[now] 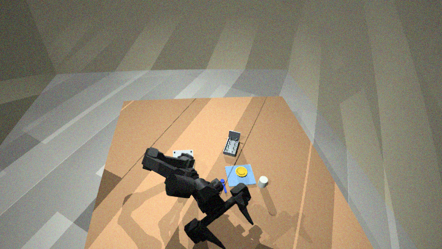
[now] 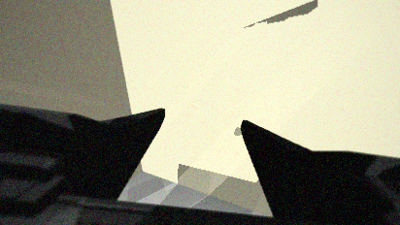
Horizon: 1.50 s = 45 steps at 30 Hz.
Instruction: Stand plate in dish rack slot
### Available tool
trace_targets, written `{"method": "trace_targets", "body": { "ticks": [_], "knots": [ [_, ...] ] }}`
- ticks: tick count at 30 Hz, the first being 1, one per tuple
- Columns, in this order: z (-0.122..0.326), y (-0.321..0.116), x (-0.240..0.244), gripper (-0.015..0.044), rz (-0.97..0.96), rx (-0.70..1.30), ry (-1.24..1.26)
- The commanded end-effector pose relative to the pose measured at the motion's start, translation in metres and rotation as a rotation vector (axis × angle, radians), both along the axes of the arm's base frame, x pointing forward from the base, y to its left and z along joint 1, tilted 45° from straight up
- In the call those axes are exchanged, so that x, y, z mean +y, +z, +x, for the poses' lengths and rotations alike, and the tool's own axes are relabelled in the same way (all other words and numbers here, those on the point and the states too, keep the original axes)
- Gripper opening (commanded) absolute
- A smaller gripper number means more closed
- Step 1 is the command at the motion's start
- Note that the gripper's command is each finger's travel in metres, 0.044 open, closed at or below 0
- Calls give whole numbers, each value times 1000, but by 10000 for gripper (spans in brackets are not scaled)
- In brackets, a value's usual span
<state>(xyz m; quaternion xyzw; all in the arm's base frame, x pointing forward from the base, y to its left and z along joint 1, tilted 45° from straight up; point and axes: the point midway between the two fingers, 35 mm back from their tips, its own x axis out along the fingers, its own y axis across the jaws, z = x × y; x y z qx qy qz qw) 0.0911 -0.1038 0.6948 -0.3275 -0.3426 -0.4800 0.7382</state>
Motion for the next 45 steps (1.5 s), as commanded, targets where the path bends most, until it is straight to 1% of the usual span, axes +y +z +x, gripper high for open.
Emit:
{"method": "trace_targets", "body": {
  "ticks": [1,8,16,29,37,45],
  "knots": [
    [41,-22,-25,400,111,83,56],
    [101,-63,-53,400,279,214,133],
    [165,-124,-72,400,474,377,201],
    [251,-249,-76,400,801,665,243],
    [282,-327,-60,400,958,841,241],
    [292,-410,-41,400,1126,1038,151]
  ]
}}
